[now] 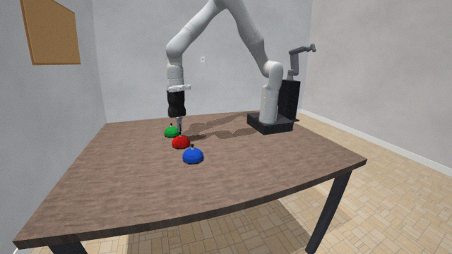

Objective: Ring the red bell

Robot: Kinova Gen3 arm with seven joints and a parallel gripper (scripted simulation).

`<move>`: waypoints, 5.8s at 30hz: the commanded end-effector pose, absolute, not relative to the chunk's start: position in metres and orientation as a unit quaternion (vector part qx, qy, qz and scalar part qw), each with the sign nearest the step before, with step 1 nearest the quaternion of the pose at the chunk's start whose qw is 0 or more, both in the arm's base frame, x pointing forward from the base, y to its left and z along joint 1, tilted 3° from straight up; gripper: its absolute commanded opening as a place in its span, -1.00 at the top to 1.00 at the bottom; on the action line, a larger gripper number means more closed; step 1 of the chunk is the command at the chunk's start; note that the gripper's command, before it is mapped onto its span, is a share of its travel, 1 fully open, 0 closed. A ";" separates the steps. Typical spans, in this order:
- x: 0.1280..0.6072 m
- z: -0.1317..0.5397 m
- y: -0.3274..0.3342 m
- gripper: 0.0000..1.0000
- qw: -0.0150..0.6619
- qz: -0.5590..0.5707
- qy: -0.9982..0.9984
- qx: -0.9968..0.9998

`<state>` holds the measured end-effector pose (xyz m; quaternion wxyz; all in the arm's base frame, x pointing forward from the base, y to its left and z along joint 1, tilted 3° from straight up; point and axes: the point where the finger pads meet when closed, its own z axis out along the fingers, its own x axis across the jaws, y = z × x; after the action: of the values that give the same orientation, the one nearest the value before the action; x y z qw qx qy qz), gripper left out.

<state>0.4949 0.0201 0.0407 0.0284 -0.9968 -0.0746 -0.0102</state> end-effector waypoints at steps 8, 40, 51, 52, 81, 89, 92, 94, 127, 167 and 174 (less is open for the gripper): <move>0.495 0.034 0.020 0.65 0.028 -0.010 -0.075 -0.997; 0.495 0.033 0.020 0.65 0.028 -0.010 -0.075 -0.997; 0.495 0.029 0.021 0.65 0.028 -0.010 -0.075 -0.997; 0.495 0.029 0.021 0.65 0.028 -0.010 -0.075 -0.997; 0.495 0.029 0.021 0.65 0.028 -0.010 -0.075 -0.997; 0.495 0.029 0.021 0.65 0.028 -0.010 -0.075 -0.997; 0.495 0.029 0.021 0.65 0.028 -0.010 -0.075 -0.997; 0.495 0.029 0.021 0.65 0.028 -0.010 -0.075 -0.997; 0.494 0.061 0.019 0.65 0.028 -0.010 -0.075 -0.997; 0.494 0.099 0.017 0.65 0.028 -0.010 -0.075 -0.997; 0.494 0.099 0.017 0.65 0.028 -0.010 -0.075 -0.997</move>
<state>0.4932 0.0166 0.0983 0.0285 -0.9968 -0.0746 -0.0087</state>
